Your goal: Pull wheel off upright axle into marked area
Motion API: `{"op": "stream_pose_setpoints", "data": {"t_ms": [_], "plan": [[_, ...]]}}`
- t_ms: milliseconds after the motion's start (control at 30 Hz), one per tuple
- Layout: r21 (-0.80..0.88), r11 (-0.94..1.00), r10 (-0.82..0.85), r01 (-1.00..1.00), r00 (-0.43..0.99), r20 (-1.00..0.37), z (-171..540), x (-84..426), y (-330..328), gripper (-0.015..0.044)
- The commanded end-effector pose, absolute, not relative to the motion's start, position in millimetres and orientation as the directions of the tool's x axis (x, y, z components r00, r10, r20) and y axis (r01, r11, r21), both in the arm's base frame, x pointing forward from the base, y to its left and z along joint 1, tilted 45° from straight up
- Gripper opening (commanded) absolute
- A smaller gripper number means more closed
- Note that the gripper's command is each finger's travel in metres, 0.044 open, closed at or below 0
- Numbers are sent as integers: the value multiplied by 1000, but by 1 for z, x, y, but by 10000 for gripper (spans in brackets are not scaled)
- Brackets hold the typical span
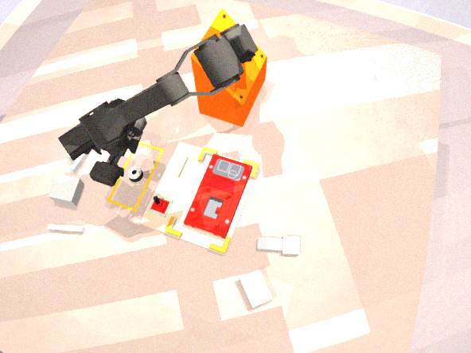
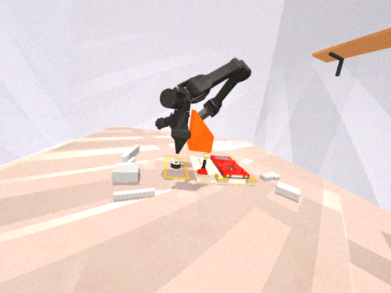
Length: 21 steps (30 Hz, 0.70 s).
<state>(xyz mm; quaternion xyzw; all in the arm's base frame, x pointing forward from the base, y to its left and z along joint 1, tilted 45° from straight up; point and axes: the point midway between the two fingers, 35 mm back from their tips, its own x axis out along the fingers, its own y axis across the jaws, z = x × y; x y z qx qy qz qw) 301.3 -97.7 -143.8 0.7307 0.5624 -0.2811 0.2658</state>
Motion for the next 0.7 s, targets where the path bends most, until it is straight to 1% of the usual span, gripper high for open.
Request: {"op": "stream_pose_setpoints", "data": {"t_ms": [0,33,67,200,667], "plan": [[62,-220,674,973,198,-712,-128,276,-97,405],[61,-219,674,974,196,-712,-121,265,-96,431],[59,-217,675,974,193,-712,-114,253,-95,440],[55,-210,680,976,186,-710,-91,217,-88,440],[55,-209,680,976,186,-709,-90,215,-88,440]]}}
